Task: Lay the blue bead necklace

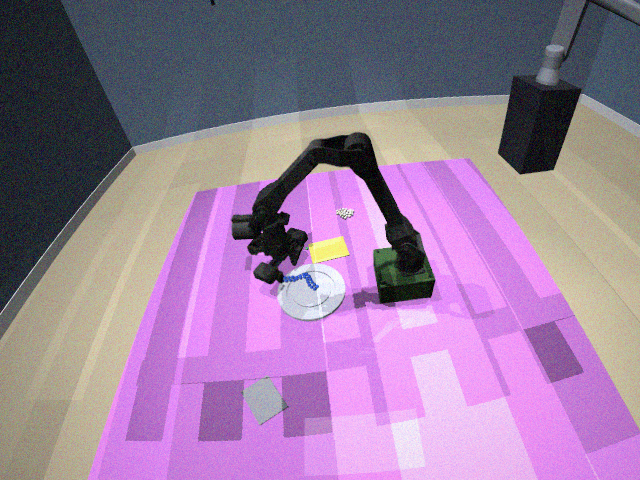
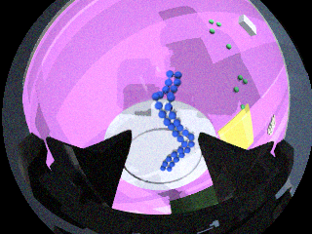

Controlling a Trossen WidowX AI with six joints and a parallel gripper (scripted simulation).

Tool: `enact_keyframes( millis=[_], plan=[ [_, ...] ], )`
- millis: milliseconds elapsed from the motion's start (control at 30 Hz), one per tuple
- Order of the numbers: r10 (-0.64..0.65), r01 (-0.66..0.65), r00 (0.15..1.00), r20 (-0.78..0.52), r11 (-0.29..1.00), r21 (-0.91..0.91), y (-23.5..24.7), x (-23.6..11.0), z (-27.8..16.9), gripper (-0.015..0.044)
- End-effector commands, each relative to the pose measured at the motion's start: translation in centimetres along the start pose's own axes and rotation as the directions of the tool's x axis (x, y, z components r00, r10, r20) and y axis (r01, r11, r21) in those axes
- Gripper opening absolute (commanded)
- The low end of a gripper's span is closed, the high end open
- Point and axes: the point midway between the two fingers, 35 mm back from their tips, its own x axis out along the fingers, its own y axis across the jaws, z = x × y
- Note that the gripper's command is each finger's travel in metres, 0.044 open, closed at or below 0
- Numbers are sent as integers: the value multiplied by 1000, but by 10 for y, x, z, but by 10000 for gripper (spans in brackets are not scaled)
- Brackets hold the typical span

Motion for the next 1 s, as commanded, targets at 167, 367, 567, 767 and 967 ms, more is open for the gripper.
enact_keyframes(
  millis=[167, 367, 567, 767, 967],
  plan=[
    [-5, 4, 1000, -3, 987, -159, -4, -3, 21, 250],
    [-5, 5, 1000, -3, 987, -159, -4, 11, 21, 250],
    [2, 0, 1000, 9, 988, -152, -2, 4, 24, 250],
    [0, 1, 1000, 6, 988, -154, -2, 12, 23, 250],
    [-2, 2, 1000, 3, 988, -156, -3, 22, 23, 250]
  ],
)
